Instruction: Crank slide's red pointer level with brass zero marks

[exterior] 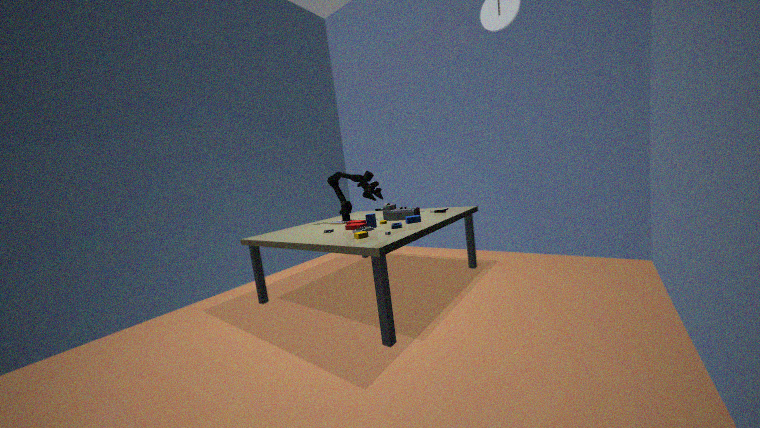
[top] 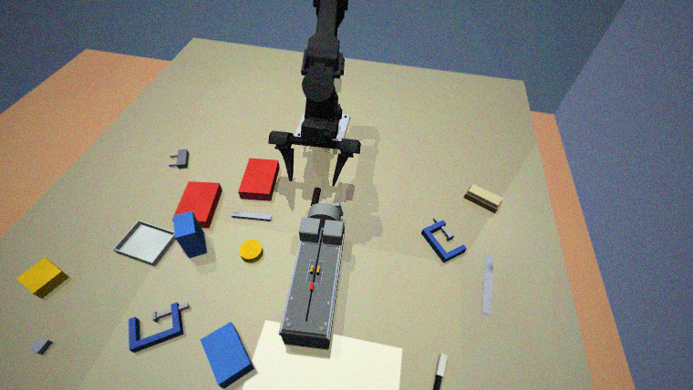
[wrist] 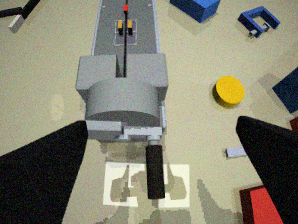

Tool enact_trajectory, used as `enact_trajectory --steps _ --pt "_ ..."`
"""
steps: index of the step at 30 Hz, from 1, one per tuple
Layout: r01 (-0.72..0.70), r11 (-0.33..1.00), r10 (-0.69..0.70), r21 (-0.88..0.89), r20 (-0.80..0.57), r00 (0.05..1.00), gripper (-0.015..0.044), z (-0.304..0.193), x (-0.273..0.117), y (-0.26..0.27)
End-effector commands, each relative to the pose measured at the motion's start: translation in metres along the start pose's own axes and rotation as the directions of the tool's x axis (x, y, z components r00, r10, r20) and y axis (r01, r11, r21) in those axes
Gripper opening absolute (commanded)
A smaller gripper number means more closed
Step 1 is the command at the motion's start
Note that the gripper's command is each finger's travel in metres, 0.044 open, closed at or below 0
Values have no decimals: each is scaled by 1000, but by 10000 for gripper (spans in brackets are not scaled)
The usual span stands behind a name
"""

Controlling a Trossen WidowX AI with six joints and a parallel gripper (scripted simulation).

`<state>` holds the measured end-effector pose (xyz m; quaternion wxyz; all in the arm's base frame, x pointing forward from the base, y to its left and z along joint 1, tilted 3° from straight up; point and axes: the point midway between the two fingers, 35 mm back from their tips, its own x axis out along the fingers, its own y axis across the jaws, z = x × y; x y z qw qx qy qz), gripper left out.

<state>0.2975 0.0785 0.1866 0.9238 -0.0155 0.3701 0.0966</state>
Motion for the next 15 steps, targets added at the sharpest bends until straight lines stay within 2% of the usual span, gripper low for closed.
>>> enact_trajectory --steps 1,6,15 --pt "-5 1000 5 -2 9 1000 440 15 -18 1" --pt "-6 1000 6 -1 7 1000 440 24 -29 0" --pt "-49 998 49 -32 1 999 440 61 -5 7"
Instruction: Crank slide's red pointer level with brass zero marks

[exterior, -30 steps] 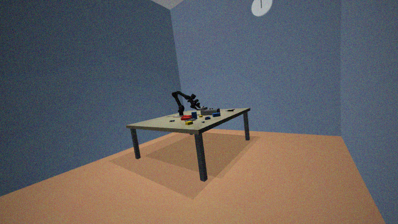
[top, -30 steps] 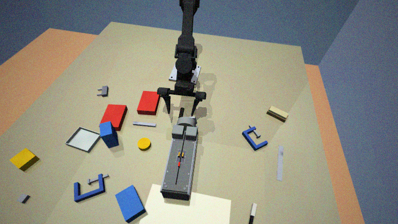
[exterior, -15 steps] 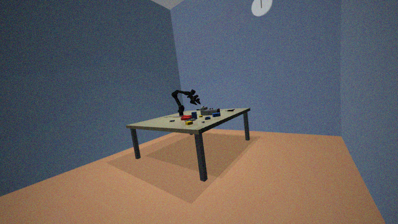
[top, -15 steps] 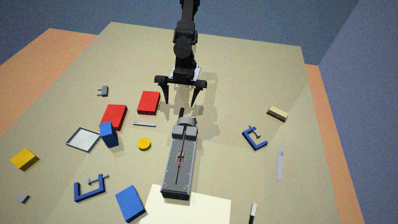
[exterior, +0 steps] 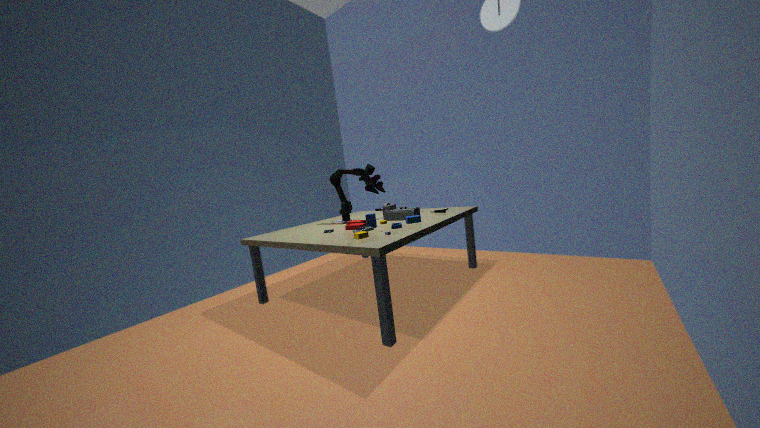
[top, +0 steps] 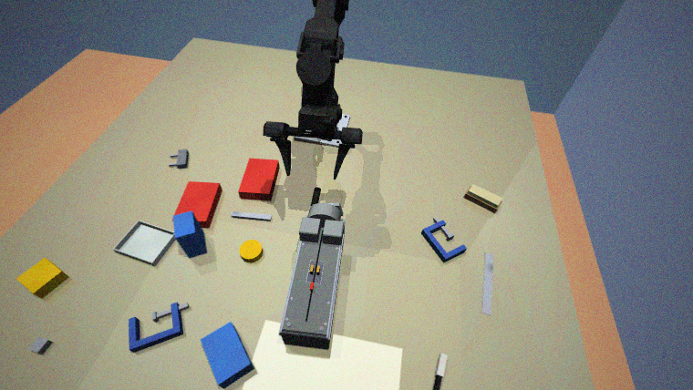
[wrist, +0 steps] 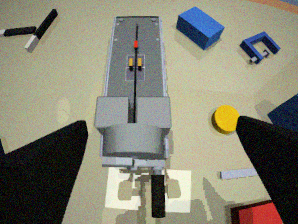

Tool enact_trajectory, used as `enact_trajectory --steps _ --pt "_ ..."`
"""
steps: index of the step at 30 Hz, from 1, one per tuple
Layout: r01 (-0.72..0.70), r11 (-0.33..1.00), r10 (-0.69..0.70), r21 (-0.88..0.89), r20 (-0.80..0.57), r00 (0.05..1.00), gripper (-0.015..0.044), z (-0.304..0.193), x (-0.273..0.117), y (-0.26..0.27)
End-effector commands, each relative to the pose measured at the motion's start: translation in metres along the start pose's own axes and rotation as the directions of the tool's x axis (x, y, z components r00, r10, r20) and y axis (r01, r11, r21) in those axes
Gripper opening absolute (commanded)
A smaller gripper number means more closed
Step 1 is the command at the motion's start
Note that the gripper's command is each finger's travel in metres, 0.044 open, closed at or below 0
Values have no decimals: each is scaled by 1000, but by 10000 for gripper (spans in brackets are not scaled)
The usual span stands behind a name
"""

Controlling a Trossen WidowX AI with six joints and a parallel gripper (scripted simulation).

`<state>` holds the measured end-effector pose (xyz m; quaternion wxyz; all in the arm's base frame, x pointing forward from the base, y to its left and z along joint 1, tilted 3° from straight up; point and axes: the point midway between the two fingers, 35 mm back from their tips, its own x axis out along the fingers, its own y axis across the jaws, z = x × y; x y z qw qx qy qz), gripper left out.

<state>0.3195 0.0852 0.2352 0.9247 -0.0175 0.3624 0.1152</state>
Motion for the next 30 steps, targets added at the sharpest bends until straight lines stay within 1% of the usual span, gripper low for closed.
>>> enact_trajectory --steps 1,17,20,30 --pt "-22 1000 22 -16 -13 1000 440 14 16 2" --pt "-103 992 102 -73 -19 995 440 69 79 6" --pt "-104 992 103 -73 -19 994 440 67 83 6" --pt "-105 992 103 -73 -19 994 440 29 122 6"
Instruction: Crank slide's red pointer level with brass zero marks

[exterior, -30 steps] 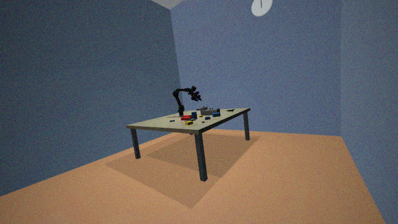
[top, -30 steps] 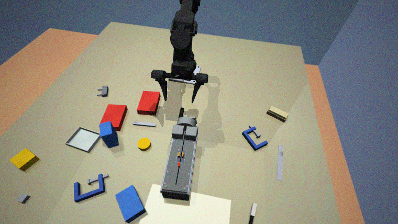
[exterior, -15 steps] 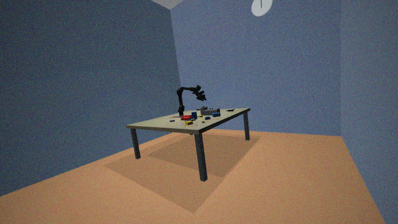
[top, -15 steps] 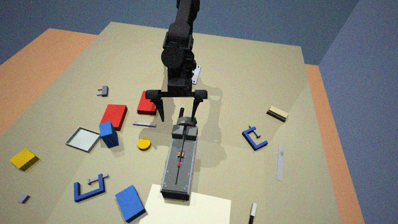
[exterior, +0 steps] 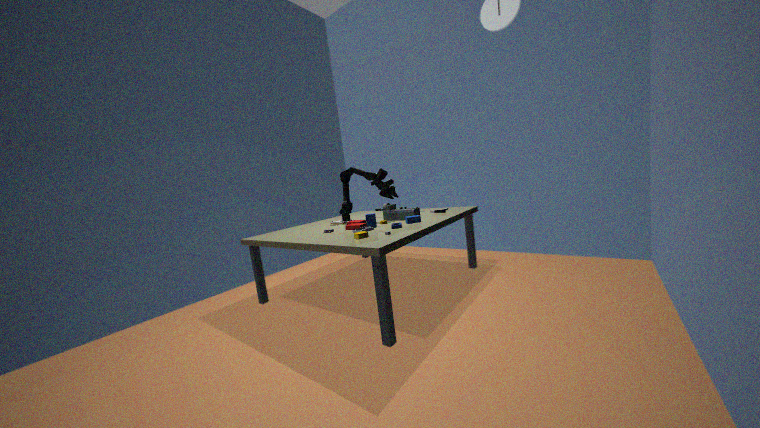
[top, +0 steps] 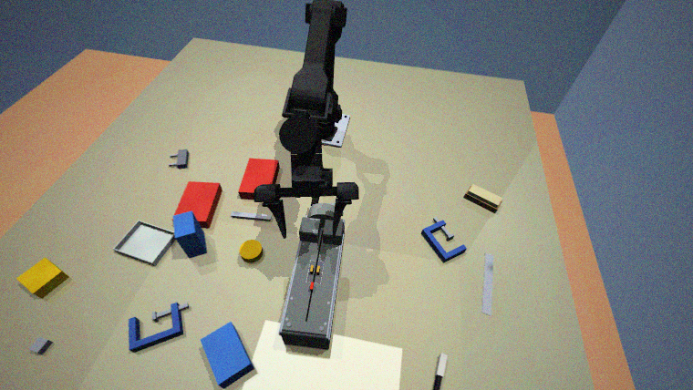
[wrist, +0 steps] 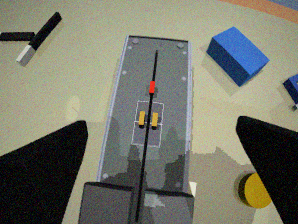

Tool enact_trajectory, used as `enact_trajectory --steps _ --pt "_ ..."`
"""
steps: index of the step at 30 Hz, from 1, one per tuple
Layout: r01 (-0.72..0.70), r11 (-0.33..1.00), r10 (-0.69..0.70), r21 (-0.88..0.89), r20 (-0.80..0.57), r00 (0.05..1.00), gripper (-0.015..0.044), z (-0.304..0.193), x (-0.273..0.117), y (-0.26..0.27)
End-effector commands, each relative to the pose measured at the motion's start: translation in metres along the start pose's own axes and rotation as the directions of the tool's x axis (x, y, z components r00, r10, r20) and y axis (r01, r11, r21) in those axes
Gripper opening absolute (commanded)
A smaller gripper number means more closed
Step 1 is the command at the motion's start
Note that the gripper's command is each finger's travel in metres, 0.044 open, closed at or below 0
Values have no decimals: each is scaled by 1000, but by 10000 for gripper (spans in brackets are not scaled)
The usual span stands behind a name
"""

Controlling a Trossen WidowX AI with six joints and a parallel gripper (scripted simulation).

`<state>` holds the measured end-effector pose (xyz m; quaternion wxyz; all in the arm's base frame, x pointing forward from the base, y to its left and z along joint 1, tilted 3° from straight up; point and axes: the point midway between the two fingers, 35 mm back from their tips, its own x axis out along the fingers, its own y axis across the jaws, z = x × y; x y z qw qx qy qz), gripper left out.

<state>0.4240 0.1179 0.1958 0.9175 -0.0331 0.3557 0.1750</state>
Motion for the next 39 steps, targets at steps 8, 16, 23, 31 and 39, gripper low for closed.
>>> enact_trajectory --steps 8,16,23,31,39 --pt "-4 1000 4 1 -21 1000 440 -17 15 0" --pt "-4 1000 4 1 -21 1000 440 -17 15 0" --pt "-4 1000 4 1 -20 1000 440 -6 5 0" --pt "-2 1000 2 1 -19 1000 440 25 -27 1" --pt "25 999 -25 21 -19 1000 440 8 -53 4"
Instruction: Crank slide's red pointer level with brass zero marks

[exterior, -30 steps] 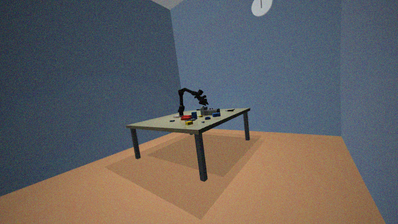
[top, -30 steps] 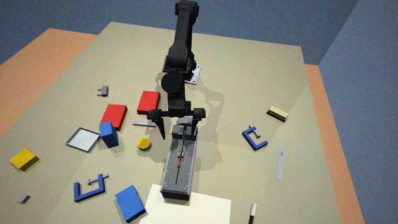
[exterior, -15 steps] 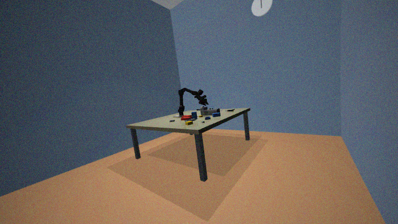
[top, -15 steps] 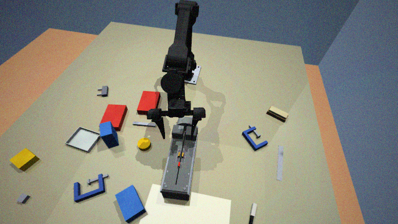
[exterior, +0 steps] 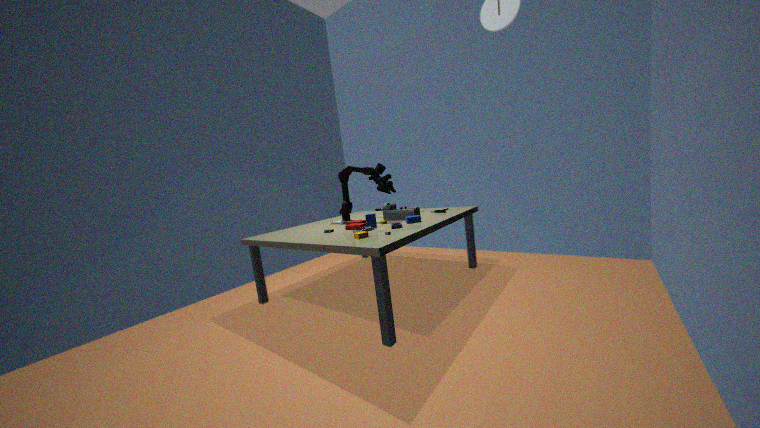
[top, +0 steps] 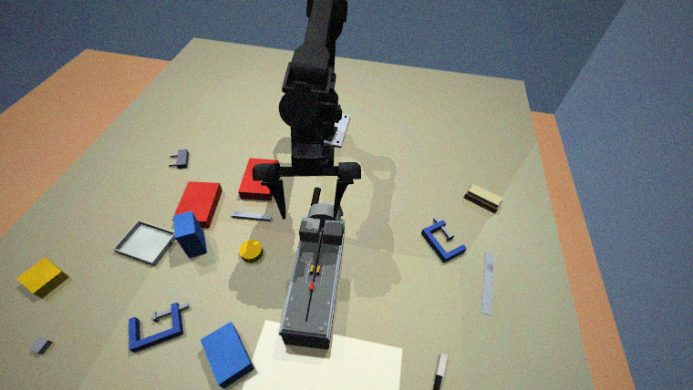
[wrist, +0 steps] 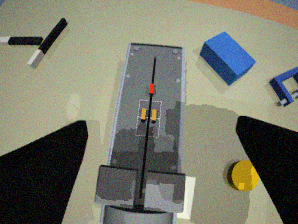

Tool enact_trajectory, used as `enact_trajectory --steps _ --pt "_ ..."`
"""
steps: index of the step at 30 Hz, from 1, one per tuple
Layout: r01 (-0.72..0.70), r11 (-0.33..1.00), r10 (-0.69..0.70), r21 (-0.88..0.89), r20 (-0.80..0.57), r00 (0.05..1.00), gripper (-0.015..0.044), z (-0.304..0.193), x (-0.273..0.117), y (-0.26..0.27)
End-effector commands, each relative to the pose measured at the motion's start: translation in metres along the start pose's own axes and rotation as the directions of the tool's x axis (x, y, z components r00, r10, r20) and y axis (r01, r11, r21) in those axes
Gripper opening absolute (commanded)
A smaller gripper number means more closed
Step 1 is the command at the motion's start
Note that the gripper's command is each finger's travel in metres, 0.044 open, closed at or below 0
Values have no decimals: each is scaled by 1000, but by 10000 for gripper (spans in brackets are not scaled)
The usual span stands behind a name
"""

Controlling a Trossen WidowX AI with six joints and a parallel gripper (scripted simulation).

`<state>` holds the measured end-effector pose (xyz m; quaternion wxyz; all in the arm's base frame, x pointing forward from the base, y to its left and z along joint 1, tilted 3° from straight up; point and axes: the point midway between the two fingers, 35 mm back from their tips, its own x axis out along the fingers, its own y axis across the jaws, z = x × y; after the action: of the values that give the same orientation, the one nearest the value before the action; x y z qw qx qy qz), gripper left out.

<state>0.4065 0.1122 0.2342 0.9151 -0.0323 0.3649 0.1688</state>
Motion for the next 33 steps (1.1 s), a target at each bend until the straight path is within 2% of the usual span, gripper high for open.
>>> enact_trajectory --steps 1,20,33 --pt "21 1000 -21 16 0 1000 440 -12 -18 1" --pt "110 990 -111 83 3 994 440 -90 -81 4" --pt "111 990 -112 84 3 994 440 -113 -54 3"
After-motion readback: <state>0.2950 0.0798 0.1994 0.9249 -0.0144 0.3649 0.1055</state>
